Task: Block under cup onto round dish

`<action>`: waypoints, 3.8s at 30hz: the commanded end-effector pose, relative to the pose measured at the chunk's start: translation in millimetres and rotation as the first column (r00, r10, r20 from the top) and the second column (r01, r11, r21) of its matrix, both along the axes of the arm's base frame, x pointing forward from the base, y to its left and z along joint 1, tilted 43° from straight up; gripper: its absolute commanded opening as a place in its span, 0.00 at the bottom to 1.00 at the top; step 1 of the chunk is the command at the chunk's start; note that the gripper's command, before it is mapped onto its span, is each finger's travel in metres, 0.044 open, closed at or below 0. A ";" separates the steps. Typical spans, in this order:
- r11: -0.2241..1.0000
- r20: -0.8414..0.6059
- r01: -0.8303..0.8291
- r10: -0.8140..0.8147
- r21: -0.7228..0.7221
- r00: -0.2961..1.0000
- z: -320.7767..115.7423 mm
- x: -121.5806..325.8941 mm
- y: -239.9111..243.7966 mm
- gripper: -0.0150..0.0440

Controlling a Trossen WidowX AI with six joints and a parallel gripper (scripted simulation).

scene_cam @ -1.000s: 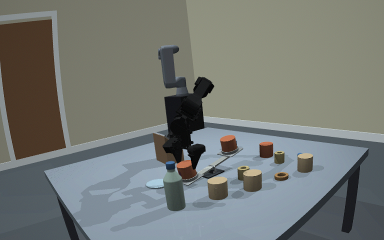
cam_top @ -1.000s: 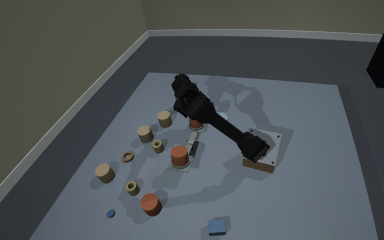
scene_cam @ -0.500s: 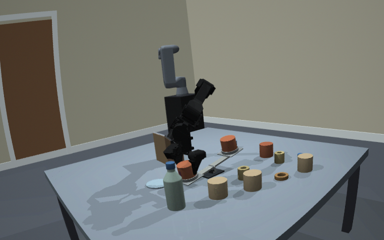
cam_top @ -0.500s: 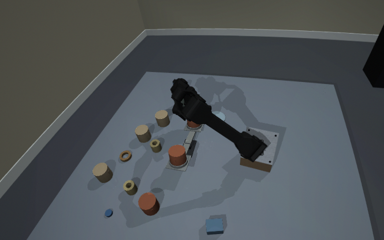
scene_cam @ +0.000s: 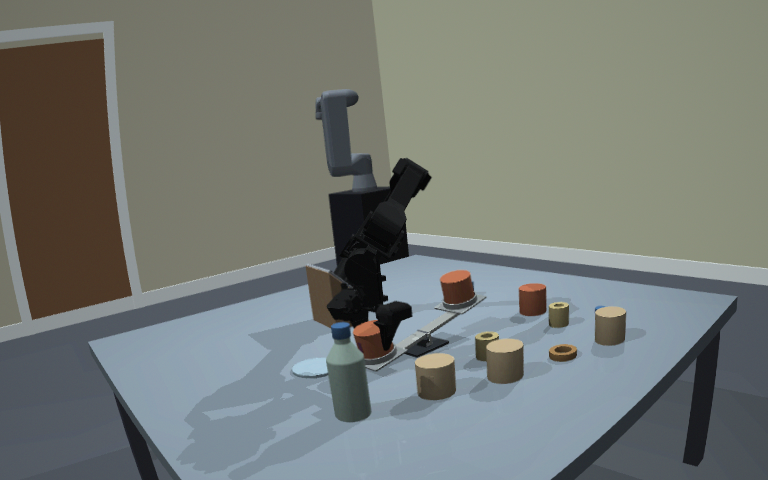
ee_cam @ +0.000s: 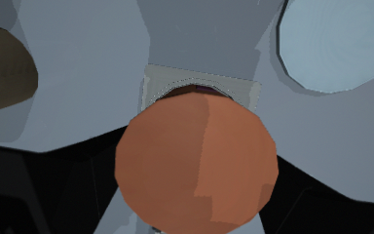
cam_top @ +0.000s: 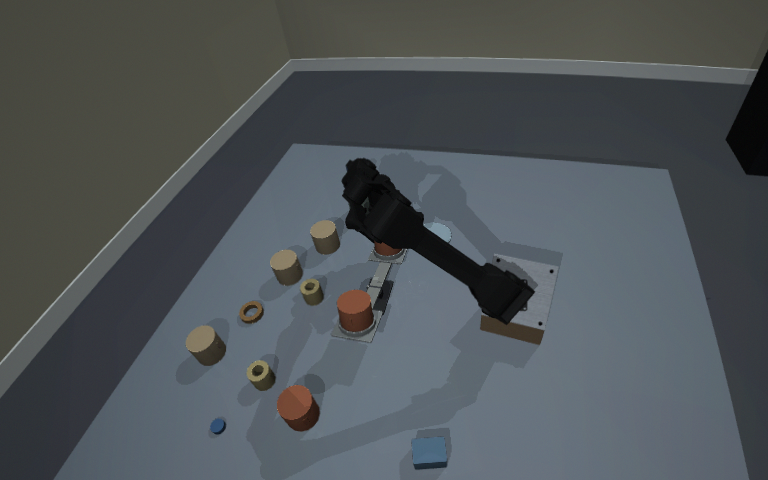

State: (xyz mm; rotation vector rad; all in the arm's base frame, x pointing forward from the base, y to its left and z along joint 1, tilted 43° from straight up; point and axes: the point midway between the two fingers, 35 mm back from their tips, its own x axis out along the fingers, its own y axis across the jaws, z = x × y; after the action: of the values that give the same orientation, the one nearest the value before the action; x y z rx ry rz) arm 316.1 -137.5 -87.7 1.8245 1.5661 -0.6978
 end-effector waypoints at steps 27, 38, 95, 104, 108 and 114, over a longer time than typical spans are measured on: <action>1.000 -0.005 0.004 -0.004 0.001 1.000 20.2 -0.6 -23.6 0.25; 1.000 -0.006 0.004 -0.004 0.000 1.000 30.0 -1.8 -33.6 0.25; 1.000 -0.007 0.003 -0.003 0.000 1.000 84.7 -16.5 -79.6 0.25; 1.000 -0.007 0.003 -0.003 0.001 1.000 94.0 -20.1 -86.0 0.25; 1.000 -0.015 0.004 -0.004 0.012 1.000 90.2 -19.7 -82.8 0.25; 1.000 -0.015 0.004 -0.004 0.012 1.000 90.2 -19.7 -82.8 0.25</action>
State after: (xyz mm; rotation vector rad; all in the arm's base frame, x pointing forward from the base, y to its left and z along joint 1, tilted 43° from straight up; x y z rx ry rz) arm 296.3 -220.3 2.8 1.8348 1.5810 -0.7065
